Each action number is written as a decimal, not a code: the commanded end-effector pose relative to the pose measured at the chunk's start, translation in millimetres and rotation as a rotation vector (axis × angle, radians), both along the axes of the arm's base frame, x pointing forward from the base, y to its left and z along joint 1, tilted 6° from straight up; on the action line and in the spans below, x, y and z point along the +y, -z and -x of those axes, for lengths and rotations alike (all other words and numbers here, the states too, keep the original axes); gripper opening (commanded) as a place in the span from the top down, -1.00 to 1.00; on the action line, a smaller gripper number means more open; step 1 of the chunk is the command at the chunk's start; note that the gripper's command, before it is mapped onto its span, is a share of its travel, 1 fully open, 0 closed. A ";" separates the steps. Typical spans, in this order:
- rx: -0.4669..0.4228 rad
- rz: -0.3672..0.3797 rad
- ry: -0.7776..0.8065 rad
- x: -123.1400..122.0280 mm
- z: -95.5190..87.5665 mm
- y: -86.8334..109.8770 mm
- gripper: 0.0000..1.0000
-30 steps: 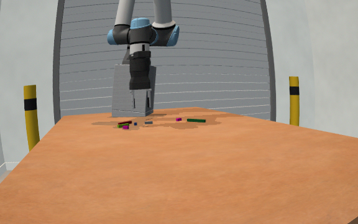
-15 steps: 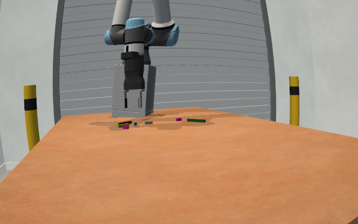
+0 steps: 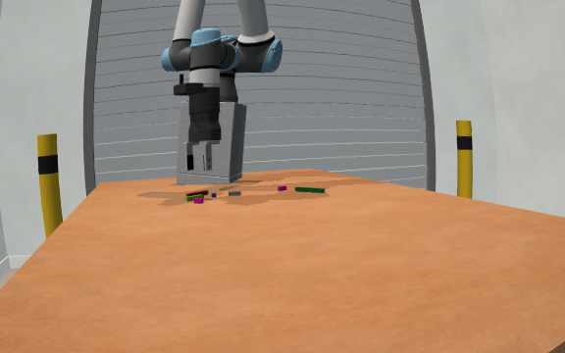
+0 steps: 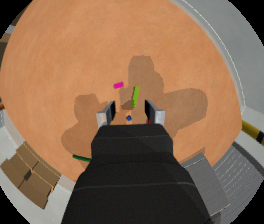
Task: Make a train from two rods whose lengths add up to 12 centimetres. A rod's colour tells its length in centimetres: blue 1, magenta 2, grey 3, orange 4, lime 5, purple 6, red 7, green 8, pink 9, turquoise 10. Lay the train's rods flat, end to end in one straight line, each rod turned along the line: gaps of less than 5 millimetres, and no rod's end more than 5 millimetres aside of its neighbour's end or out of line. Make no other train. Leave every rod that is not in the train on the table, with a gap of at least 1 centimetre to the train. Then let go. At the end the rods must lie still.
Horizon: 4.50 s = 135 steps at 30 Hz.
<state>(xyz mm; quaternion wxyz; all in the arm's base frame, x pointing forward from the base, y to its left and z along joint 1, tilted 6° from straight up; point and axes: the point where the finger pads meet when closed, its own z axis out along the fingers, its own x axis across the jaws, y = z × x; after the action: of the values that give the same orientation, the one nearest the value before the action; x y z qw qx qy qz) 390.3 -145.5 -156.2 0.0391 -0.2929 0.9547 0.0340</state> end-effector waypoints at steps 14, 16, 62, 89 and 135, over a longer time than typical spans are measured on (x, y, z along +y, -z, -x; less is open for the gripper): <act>0.016 -0.011 0.198 -11.3 6.8 0.5 -1.00; 0.017 -0.011 0.205 -11.7 7.1 0.5 -1.00; 0.018 -0.011 0.214 -12.1 7.5 0.6 -0.07; 0.017 -0.012 0.213 -10.6 6.5 19.7 -0.07; 0.017 -0.012 0.213 -8.0 4.8 52.3 -0.07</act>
<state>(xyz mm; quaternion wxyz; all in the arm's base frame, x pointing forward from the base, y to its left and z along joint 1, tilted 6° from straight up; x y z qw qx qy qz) 385.2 -153.2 -208.8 0.0355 -0.1889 0.9806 0.0382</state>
